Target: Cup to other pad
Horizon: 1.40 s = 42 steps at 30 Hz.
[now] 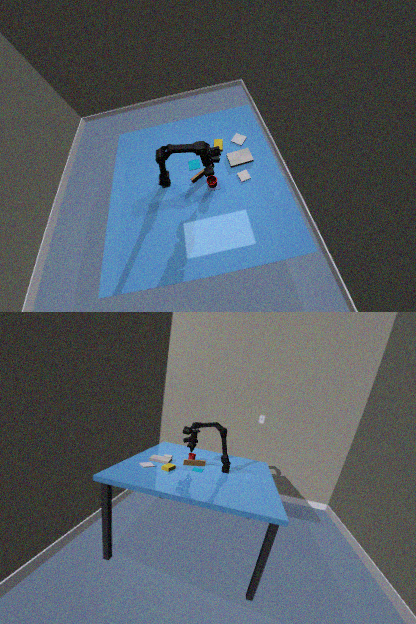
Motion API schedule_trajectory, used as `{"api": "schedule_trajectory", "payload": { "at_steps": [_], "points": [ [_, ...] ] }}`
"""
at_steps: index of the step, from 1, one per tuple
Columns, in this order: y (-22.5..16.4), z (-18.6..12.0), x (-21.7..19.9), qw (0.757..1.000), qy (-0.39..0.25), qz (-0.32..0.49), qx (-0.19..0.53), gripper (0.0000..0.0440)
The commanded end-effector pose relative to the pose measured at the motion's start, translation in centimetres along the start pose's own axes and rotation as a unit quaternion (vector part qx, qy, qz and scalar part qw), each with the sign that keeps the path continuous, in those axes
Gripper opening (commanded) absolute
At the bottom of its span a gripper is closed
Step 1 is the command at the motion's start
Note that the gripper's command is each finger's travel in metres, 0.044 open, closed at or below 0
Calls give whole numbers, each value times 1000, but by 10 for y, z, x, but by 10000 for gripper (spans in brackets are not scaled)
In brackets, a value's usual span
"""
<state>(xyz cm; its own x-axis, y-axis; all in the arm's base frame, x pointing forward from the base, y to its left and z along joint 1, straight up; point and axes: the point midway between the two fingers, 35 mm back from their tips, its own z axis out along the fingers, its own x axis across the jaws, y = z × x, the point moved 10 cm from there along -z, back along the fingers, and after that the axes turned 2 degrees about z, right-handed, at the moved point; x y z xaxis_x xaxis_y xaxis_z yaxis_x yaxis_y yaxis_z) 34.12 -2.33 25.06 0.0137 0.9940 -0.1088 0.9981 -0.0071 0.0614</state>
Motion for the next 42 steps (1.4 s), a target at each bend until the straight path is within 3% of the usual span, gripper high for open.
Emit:
{"api": "schedule_trajectory", "payload": {
  "at_steps": [1,20,27,42],
  "points": [
    [1,12,-4,1000,-3,-11,13,144],
    [-1,88,-19,994,15,-92,63,167],
    [-4,98,-20,987,20,-142,71,15],
    [-8,65,-12,975,34,-208,66,4]
  ]
}}
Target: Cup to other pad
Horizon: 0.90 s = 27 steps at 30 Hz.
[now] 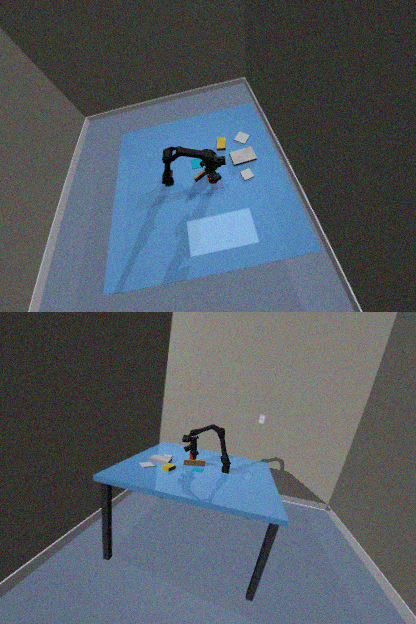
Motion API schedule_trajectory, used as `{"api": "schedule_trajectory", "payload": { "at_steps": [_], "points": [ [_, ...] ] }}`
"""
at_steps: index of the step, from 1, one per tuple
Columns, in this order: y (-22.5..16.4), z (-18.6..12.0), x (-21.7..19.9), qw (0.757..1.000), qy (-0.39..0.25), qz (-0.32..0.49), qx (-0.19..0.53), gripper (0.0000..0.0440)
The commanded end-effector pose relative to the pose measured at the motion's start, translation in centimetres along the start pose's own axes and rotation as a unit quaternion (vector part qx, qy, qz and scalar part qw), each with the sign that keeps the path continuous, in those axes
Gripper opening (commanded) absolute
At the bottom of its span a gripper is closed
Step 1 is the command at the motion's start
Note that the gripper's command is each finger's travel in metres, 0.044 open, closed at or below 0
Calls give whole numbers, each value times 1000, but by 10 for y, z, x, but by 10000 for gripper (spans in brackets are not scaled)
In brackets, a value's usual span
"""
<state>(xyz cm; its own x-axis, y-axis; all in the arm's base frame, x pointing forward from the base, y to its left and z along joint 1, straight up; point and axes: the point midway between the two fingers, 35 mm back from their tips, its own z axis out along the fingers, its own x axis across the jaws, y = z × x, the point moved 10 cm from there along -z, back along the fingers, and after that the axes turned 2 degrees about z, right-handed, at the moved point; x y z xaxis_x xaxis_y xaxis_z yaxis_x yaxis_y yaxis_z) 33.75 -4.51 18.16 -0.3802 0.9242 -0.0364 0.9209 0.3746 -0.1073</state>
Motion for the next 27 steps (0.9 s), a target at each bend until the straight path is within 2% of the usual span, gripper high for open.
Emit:
{"api": "schedule_trajectory", "payload": {
  "at_steps": [1,13,27],
  "points": [
    [0,-9,5,1000,2,-11,-4,3],
    [0,-42,31,999,-4,-40,-22,0],
    [6,-59,76,995,-16,-81,-51,1]
  ]
}}
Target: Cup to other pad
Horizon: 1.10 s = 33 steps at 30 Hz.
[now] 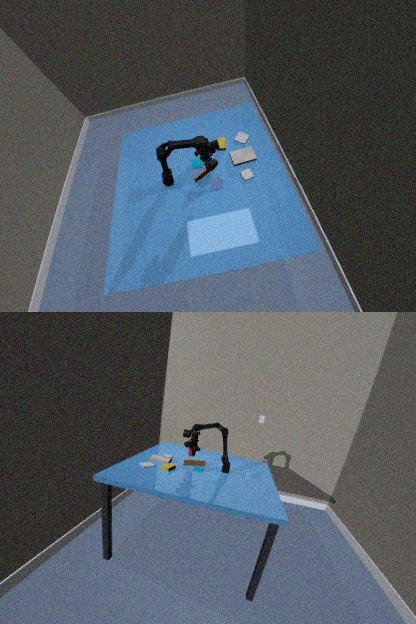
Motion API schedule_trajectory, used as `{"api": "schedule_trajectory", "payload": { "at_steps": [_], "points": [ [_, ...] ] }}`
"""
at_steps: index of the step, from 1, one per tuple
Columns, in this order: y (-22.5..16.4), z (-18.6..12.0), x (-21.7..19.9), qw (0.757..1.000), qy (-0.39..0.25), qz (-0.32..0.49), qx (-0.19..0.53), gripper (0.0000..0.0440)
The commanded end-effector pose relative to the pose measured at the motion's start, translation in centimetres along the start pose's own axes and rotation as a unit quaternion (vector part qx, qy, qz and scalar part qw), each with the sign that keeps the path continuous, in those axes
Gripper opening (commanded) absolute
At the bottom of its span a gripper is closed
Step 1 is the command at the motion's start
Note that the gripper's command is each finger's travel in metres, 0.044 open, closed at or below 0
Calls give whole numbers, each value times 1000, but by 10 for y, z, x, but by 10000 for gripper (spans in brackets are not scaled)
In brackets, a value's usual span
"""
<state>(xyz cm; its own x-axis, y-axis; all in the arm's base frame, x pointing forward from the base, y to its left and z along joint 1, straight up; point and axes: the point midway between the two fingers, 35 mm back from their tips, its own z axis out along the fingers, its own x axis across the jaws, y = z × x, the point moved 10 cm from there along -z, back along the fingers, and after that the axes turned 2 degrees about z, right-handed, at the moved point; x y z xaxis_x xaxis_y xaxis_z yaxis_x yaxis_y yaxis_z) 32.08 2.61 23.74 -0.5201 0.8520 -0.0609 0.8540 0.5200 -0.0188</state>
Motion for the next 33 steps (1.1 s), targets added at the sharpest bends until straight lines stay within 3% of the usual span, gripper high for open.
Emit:
{"api": "schedule_trajectory", "payload": {
  "at_steps": [1,33],
  "points": [
    [2,-1,9,1000,0,-6,-5,0],
    [4,12,109,996,-8,-72,-43,0]
  ]
}}
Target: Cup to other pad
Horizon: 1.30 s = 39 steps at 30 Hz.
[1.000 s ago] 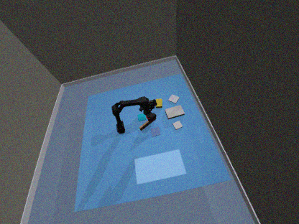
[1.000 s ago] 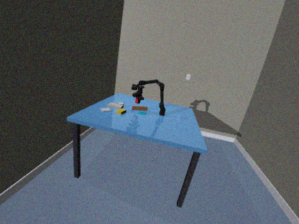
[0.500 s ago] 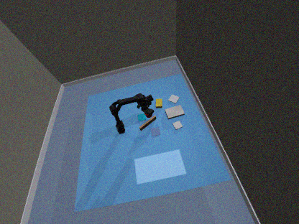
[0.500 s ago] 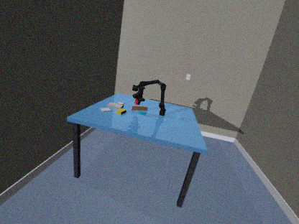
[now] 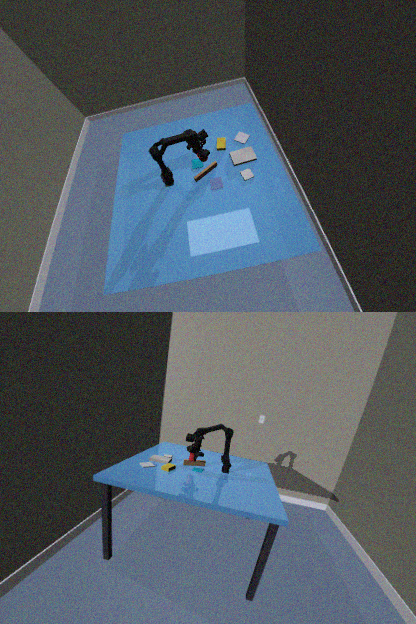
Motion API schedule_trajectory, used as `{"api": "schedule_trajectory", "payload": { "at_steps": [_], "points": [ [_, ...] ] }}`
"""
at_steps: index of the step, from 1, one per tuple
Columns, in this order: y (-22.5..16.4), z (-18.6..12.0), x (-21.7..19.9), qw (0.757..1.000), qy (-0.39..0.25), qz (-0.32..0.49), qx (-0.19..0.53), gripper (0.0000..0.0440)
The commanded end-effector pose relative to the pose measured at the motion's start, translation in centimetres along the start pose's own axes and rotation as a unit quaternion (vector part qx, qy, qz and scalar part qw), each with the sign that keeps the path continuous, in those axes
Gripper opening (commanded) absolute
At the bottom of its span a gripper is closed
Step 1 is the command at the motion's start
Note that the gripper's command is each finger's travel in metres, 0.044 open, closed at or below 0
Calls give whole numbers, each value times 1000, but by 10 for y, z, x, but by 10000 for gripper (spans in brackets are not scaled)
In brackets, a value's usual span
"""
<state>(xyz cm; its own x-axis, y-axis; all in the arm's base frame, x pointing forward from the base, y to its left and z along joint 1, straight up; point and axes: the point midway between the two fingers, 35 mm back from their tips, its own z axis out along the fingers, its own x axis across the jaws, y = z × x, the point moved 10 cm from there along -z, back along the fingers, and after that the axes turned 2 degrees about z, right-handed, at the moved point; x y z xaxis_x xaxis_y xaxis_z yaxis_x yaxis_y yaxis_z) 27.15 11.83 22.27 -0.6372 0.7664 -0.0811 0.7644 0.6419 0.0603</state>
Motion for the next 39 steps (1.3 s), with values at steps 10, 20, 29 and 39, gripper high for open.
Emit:
{"api": "schedule_trajectory", "payload": {
  "at_steps": [10,20,29,39],
  "points": [
    [-15,24,20,1000,-2,5,2,0],
    [-30,46,36,1000,-4,13,6,1],
    [-40,60,46,1000,-7,17,10,40],
    [-45,52,47,1000,-11,20,-10,129]
  ]
}}
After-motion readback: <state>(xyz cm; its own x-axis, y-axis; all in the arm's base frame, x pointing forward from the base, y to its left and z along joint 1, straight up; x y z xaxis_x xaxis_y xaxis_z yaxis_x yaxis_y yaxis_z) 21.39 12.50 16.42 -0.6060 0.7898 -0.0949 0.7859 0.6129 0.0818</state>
